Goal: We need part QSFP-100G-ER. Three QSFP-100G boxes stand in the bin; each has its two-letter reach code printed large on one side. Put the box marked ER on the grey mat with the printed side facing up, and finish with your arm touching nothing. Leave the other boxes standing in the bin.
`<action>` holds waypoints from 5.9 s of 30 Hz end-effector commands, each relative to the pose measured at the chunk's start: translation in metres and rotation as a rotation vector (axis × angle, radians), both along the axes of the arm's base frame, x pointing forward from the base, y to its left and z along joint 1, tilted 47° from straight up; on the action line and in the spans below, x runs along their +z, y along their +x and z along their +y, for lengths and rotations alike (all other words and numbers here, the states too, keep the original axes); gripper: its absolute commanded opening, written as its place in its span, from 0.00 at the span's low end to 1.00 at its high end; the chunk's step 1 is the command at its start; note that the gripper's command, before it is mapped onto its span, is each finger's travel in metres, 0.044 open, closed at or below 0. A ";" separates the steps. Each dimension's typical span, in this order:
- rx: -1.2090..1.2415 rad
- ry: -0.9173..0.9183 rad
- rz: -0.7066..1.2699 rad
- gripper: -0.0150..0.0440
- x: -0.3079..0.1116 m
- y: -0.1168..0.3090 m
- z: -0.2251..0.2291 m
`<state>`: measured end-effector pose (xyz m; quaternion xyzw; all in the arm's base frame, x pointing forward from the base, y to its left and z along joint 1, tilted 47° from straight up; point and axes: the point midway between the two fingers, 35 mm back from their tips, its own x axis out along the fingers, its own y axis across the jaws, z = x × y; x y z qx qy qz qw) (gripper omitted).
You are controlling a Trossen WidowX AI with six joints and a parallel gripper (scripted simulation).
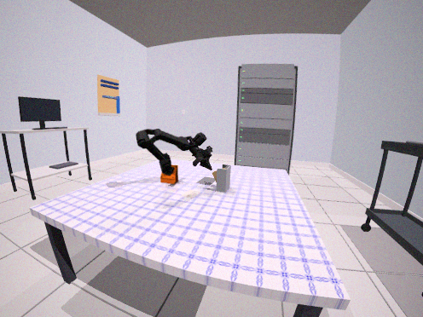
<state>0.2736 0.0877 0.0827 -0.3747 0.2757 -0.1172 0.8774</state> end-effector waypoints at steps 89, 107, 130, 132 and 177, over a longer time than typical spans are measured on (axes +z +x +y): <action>0.565 -1.138 0.944 0.57 0.003 0.036 0.001; 0.567 -1.136 0.945 0.51 0.005 0.032 0.004; 0.572 -1.136 0.951 0.51 0.024 0.009 0.026; 0.572 -1.137 0.952 0.51 0.025 0.007 0.027; 0.573 -1.137 0.955 0.51 0.017 -0.051 0.020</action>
